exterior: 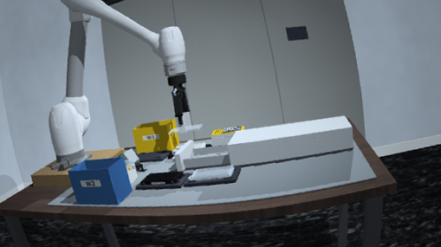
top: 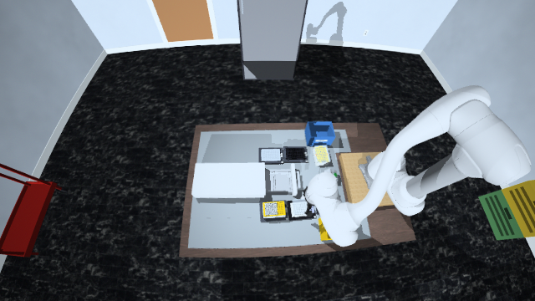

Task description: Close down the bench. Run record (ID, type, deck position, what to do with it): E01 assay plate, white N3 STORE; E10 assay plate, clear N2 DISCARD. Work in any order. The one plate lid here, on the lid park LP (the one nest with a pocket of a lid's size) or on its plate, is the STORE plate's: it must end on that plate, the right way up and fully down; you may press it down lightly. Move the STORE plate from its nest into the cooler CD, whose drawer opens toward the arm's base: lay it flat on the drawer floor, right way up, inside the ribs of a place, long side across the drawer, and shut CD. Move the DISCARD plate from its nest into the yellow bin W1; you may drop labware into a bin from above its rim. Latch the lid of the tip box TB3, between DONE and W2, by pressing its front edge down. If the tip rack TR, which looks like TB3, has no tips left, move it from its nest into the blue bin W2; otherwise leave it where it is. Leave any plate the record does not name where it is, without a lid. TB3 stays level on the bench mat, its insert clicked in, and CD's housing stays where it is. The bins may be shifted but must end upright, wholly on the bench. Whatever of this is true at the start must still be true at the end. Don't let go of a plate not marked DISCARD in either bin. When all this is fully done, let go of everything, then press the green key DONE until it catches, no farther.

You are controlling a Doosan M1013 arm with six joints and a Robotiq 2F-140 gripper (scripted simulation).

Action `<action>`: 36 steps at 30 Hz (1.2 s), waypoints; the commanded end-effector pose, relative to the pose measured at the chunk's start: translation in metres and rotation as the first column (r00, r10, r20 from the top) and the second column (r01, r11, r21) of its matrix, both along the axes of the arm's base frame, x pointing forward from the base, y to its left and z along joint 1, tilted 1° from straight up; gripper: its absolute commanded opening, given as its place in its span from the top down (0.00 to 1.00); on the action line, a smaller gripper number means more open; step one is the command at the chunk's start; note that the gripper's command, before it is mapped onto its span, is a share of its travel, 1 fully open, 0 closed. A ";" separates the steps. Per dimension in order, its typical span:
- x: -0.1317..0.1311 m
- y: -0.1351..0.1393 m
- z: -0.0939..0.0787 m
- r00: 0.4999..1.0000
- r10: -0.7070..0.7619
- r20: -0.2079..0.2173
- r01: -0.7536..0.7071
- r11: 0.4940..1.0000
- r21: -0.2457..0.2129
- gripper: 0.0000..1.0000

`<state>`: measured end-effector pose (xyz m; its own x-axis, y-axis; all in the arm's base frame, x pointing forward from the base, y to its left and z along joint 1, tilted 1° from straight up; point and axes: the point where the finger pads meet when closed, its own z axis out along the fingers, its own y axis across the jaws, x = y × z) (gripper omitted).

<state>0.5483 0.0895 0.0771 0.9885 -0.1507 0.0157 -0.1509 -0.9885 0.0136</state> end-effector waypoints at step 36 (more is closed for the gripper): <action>0.000 -0.001 -0.045 1.000 0.000 0.000 0.000 1.000 0.000 1.00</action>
<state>0.5486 0.0889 0.0345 0.9885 -0.1507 0.0157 -0.1509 -0.9885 0.0136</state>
